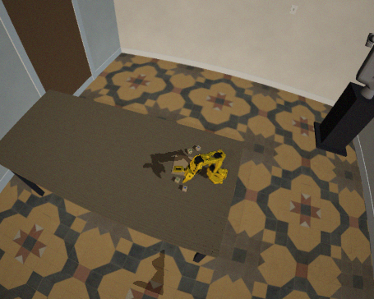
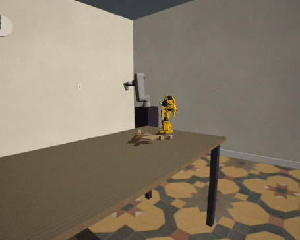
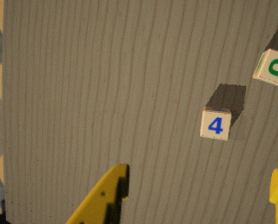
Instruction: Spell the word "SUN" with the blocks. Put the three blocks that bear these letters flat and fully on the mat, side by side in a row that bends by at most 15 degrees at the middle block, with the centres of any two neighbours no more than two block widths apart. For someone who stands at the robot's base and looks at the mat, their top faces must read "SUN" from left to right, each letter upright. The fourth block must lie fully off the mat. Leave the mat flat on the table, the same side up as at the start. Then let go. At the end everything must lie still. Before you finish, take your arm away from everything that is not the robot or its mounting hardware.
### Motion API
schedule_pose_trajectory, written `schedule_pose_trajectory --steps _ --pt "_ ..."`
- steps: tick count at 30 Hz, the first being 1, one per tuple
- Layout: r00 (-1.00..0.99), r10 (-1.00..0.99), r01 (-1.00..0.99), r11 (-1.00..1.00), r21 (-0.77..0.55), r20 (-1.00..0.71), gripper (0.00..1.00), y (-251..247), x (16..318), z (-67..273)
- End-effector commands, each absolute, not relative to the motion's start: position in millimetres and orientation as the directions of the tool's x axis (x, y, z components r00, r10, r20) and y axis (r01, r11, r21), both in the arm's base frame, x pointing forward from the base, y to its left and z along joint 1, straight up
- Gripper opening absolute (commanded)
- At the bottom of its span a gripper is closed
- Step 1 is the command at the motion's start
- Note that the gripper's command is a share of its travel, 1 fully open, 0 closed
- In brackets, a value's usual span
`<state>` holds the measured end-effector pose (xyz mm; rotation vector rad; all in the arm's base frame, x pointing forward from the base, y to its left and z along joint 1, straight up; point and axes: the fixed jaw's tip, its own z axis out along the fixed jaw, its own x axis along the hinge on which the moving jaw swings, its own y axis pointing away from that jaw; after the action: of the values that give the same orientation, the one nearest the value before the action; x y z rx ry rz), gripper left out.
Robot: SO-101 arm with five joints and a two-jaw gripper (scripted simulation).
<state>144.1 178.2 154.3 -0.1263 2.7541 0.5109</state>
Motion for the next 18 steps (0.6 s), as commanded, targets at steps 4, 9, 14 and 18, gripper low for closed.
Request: schedule_pose_trajectory --steps 4,9,14,18 --pt "-0.95 -0.037 -0.137 0.942 0.307 -0.311 0.32 183.5 147.3 144.3" --pt "-0.971 -0.062 -0.116 0.966 0.23 -0.233 0.32 184.7 148.3 119.8" --pt "-0.985 -0.079 -0.102 0.984 0.149 -0.151 0.32 183.7 147.4 95.2" --pt "-0.992 -0.087 -0.095 0.992 0.089 -0.09 0.32 181.5 145.6 77.4"
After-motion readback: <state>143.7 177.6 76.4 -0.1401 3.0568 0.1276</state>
